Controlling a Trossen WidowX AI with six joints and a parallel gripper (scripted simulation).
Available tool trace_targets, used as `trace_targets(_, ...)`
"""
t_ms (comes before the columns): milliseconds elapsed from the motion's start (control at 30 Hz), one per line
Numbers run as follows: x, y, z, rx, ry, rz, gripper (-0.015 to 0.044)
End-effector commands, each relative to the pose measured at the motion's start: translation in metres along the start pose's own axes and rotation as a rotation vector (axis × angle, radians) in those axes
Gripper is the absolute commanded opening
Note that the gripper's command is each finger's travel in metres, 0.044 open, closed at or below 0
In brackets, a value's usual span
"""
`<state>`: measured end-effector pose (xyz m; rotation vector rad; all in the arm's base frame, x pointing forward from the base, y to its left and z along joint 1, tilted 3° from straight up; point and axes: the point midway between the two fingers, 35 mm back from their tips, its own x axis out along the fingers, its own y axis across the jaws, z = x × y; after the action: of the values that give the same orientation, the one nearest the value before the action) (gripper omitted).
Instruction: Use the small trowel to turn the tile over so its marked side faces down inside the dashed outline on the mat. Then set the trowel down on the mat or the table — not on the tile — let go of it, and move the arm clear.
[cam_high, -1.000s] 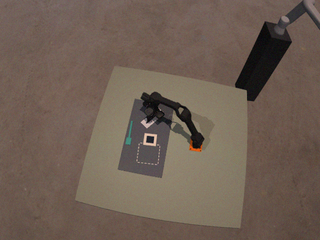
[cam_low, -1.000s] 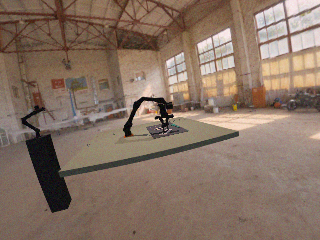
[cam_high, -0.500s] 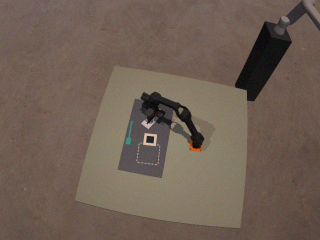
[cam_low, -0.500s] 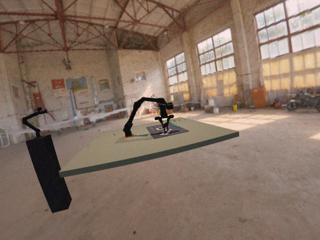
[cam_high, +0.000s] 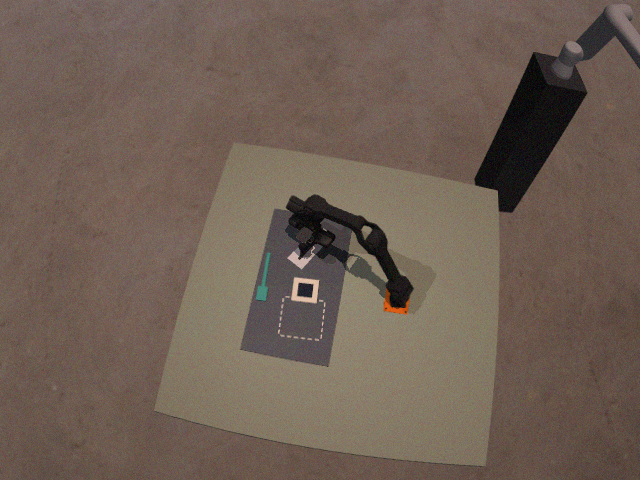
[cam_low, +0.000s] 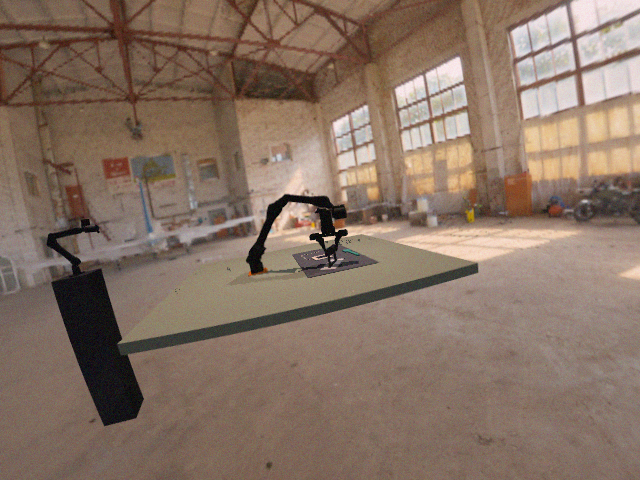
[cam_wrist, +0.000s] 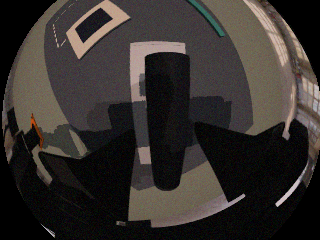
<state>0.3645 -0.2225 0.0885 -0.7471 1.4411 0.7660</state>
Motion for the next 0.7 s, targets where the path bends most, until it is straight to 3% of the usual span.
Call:
trace_targets(0,0.000,0.000,0.000,-0.004,0.001,0.002,0.0270)
trace_targets(100,-0.005,0.000,0.000,-0.006,0.001,0.001,0.0270)
trace_targets(267,-0.043,0.000,0.000,-0.025,0.001,0.002,0.0270)
trace_targets(667,-0.037,0.000,0.000,-0.013,0.001,0.002,0.0270)
